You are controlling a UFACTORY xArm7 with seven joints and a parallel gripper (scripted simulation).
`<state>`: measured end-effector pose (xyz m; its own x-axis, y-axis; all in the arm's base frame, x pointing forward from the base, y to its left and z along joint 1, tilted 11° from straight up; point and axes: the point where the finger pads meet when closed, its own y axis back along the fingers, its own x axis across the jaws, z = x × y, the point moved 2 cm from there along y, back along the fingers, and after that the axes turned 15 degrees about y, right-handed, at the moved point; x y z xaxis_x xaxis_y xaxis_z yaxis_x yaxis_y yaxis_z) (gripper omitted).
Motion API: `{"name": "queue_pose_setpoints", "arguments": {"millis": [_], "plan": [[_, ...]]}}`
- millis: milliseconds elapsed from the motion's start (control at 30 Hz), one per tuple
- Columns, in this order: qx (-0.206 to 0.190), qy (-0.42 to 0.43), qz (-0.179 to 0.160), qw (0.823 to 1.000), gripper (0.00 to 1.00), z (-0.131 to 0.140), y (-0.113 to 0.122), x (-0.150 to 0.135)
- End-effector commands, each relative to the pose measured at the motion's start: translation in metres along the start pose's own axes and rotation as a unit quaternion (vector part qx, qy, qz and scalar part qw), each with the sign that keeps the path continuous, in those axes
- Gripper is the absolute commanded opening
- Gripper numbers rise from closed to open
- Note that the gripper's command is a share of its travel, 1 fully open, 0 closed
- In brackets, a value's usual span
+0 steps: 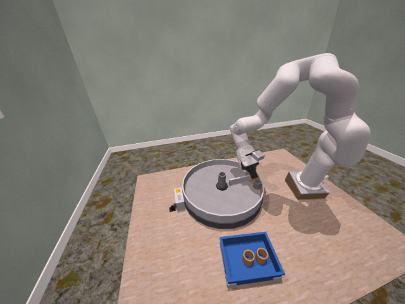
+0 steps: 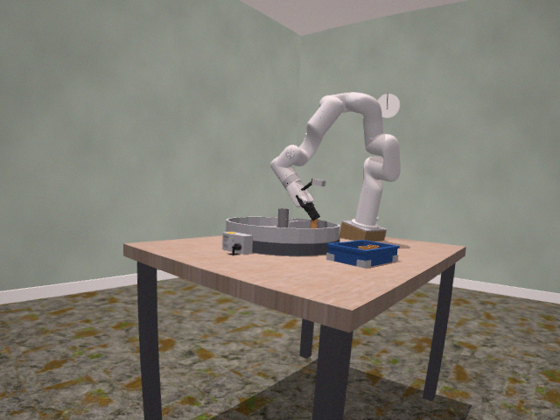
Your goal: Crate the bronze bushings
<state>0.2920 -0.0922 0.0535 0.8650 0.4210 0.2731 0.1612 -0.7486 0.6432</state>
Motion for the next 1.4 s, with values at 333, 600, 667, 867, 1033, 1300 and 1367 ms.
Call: {"name": "queue_pose_setpoints", "arguments": {"millis": [333,600,667,867,1033,1300,1367], "plan": [[-0.002,0.000,0.001,1.000,0.00,-0.026,0.033,0.007],[-0.002,0.000,0.001,1.000,0.00,-0.048,0.060,0.013],[-0.002,0.000,0.001,1.000,0.00,-0.050,0.064,0.014],[-0.002,0.000,0.001,1.000,0.00,-0.063,0.079,0.017],[-0.002,0.000,0.001,1.000,0.00,-0.067,0.084,0.018],[-0.002,0.000,0.001,1.000,0.00,-0.067,0.084,0.018],[-0.002,0.000,0.001,1.000,0.00,-0.067,0.084,0.018]]}}
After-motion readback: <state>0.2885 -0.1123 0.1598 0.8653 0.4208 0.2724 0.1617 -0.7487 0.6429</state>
